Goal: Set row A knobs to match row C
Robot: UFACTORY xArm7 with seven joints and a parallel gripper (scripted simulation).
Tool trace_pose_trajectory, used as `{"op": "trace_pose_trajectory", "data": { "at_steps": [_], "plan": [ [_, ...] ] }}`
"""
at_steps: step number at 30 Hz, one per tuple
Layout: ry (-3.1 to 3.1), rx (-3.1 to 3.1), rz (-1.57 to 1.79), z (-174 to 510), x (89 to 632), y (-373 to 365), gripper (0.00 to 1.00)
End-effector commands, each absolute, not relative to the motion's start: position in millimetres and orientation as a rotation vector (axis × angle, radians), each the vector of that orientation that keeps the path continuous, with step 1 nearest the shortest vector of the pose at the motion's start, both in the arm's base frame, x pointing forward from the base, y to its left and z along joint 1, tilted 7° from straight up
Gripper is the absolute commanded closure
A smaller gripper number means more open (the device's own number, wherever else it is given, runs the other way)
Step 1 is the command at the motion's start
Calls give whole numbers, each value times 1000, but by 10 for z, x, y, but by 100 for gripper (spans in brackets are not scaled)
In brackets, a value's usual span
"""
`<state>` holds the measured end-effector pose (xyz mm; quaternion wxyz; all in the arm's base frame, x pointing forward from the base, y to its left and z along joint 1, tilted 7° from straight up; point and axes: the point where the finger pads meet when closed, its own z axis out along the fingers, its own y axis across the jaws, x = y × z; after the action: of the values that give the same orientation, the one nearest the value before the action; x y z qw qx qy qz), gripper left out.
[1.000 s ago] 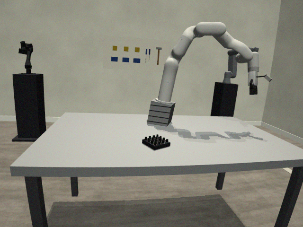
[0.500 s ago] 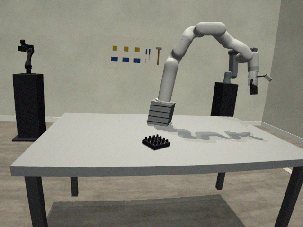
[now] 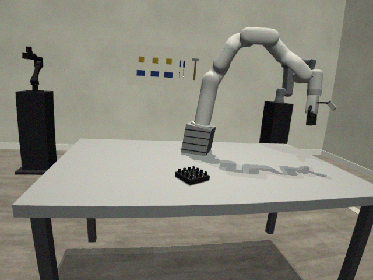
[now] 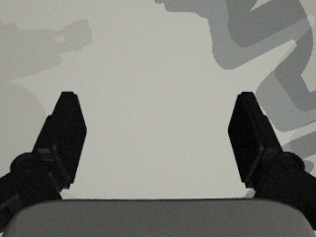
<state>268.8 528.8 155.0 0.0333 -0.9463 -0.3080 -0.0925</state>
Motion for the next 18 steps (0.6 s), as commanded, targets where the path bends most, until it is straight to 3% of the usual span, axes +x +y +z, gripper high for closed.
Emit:
{"op": "trace_pose_trajectory", "data": {
  "at_steps": [1,18],
  "plan": [
    [-965,-2914,-222,1381,2976,5070,0],
    [-958,-2919,-60,832,3749,4170,0]
  ]
}}
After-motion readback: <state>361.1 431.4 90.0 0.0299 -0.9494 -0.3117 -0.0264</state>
